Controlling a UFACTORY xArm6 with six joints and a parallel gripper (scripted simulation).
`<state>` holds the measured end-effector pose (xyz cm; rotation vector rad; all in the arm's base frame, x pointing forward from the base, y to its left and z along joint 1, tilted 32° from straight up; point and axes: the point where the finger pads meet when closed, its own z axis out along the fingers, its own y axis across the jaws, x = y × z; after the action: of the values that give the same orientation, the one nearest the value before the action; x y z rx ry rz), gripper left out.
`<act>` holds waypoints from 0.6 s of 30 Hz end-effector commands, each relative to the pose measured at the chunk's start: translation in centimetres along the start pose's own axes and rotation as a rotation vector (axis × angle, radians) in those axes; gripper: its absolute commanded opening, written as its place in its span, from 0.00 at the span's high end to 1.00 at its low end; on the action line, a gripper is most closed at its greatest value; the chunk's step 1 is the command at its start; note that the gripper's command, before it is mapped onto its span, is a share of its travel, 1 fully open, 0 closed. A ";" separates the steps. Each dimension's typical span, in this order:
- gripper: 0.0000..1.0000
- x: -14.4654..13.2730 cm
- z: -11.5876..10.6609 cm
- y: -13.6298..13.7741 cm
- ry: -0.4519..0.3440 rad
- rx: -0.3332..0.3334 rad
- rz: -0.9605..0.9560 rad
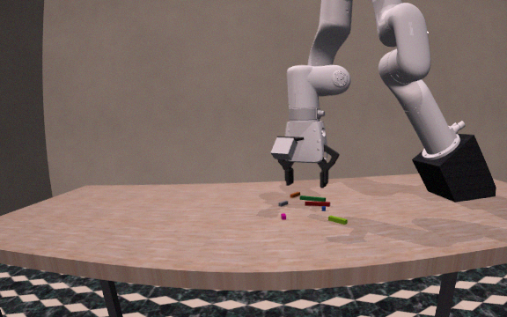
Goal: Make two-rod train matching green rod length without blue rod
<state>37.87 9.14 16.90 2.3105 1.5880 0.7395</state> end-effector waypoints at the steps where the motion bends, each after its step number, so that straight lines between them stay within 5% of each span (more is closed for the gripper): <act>1: 0.00 0.2 -0.1 -0.2 0.023 0.016 -0.165; 18: 0.00 0.4 -0.1 -1.0 0.027 0.010 -0.658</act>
<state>37.26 9.73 16.60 1.7576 2.0582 0.6025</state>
